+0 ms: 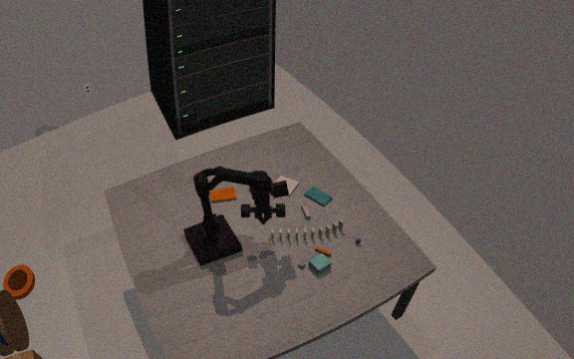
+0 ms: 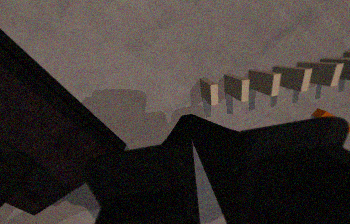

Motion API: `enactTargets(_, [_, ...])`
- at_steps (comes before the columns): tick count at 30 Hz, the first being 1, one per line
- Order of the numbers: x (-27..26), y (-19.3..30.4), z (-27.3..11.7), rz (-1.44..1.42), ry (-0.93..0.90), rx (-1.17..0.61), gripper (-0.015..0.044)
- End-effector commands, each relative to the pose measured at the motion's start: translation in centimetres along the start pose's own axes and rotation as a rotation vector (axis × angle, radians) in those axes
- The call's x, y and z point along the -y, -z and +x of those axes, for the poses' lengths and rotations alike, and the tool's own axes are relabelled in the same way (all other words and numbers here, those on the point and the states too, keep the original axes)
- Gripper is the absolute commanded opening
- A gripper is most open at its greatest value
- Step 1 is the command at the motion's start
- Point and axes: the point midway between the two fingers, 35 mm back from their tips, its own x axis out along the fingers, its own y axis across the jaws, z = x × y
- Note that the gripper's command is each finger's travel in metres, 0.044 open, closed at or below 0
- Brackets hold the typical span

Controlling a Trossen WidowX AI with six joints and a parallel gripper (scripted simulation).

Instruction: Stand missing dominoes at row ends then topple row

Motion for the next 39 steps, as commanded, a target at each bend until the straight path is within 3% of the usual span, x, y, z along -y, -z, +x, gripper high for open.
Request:
enactTargets(1, [0.0,0.0,0.0,-0.004,0.002,-0.001,0.0000])
enactTargets(21, [0.0,0.0,0.0,-0.004,0.002,-0.001,0.0000])
enactTargets(28, [-0.1,0.0,7.8,-0.004,0.002,-0.001,0.0000])
enactTargets(39, [0.6,0.0,8.0,-0.004,0.003,-0.001,0.0000])
